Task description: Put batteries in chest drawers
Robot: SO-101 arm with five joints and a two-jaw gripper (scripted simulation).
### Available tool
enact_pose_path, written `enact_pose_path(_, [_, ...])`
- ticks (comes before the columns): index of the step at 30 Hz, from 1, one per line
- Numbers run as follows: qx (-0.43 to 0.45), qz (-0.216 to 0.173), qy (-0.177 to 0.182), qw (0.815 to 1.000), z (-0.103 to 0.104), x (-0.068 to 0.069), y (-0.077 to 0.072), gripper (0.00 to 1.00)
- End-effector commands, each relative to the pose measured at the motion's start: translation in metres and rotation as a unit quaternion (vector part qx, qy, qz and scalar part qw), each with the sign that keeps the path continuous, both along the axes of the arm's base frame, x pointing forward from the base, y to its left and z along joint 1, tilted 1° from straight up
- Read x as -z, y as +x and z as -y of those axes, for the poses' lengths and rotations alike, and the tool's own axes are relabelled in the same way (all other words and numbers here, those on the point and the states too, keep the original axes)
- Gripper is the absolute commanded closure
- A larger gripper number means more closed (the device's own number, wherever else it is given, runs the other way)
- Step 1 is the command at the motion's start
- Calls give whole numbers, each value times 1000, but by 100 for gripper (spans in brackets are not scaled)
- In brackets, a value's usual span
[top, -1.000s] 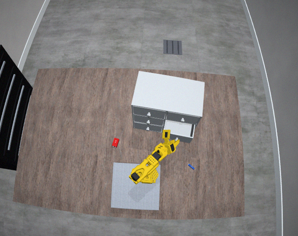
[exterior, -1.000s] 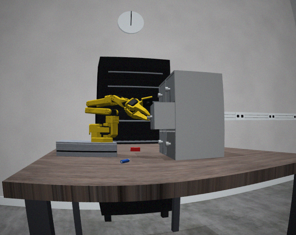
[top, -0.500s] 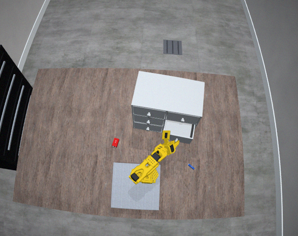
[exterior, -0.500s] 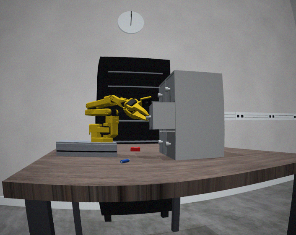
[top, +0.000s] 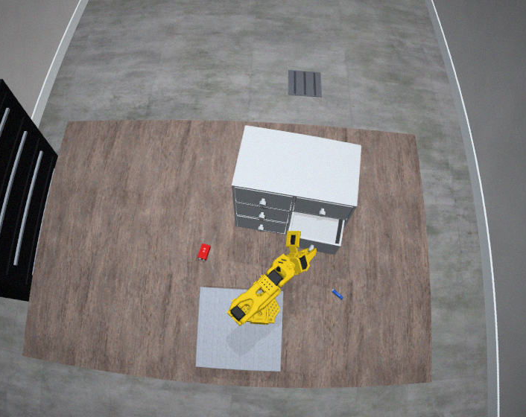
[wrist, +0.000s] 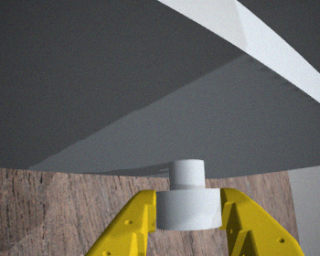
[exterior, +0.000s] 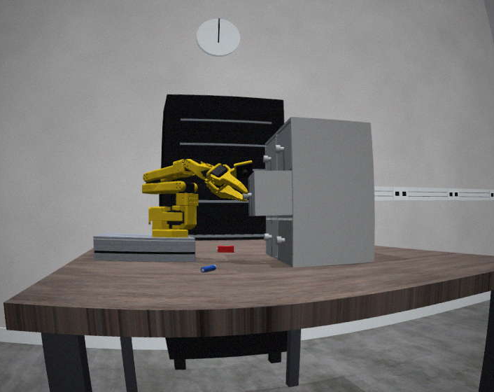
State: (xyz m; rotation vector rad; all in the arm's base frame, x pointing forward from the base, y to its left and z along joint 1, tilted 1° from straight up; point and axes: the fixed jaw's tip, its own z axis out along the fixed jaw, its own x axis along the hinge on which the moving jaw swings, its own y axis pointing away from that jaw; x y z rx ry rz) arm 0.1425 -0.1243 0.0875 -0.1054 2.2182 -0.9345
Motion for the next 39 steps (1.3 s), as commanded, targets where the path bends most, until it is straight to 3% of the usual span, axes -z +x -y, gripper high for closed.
enact_pose_path(1, [9, 4, -4, 1000, 2, -1, -3, 100])
enact_pose_path(36, [9, 4, -4, 1000, 2, -1, -3, 79])
enact_pose_path(39, [22, -6, 4, 1000, 3, -1, -9, 79])
